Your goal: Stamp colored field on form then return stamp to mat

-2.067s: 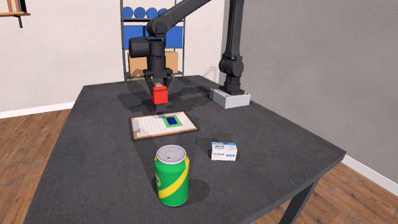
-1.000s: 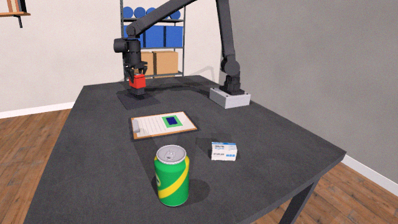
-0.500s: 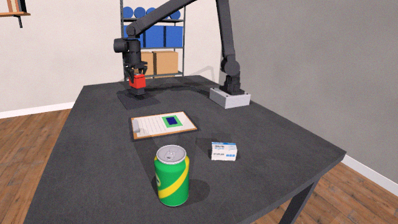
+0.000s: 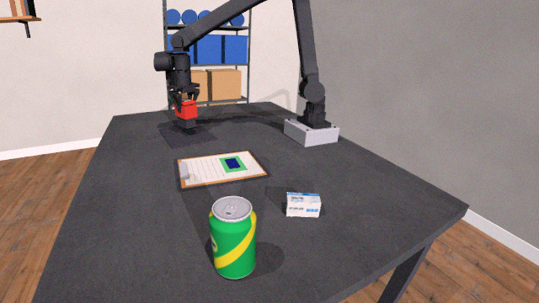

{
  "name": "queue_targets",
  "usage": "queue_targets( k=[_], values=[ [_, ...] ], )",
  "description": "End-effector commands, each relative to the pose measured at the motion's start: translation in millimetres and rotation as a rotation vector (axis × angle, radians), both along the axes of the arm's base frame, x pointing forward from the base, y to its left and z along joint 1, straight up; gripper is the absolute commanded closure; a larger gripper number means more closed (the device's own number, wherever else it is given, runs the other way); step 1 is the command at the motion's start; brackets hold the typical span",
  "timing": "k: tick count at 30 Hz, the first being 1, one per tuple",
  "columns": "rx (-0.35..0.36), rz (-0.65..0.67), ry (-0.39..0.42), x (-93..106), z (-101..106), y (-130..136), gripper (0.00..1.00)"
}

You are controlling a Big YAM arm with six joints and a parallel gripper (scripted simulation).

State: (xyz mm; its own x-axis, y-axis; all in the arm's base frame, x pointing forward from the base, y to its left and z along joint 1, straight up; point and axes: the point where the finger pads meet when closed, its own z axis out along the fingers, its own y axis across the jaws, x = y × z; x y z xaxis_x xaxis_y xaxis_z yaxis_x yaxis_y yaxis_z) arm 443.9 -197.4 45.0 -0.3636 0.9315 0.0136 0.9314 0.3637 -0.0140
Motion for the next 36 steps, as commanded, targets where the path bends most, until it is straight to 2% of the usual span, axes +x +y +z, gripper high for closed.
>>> queue_targets(
  k=[1,4,17,19,21,23,31,34,36],
  values=[
    [-0.030,0.009,-0.071,29.2,38,-13,0.67],
    [-0.023,0.009,-0.055,30.8,32,-14,0.67],
    [-0.033,0.009,-0.077,32.1,36,-14,0.67],
    [-0.018,0.009,-0.045,13.8,19,-6,0.67],
    [-0.020,0.009,-0.048,13.3,20,-6,0.67],
    [-0.036,0.009,-0.085,28.4,34,-13,0.67],
    [-0.036,0.009,-0.085,29.2,34,-13,0.67],
    [-0.030,0.009,-0.072,25.8,27,-12,0.67],
    [-0.019,0.009,-0.046,18.7,14,-8,0.67]
  ],
)
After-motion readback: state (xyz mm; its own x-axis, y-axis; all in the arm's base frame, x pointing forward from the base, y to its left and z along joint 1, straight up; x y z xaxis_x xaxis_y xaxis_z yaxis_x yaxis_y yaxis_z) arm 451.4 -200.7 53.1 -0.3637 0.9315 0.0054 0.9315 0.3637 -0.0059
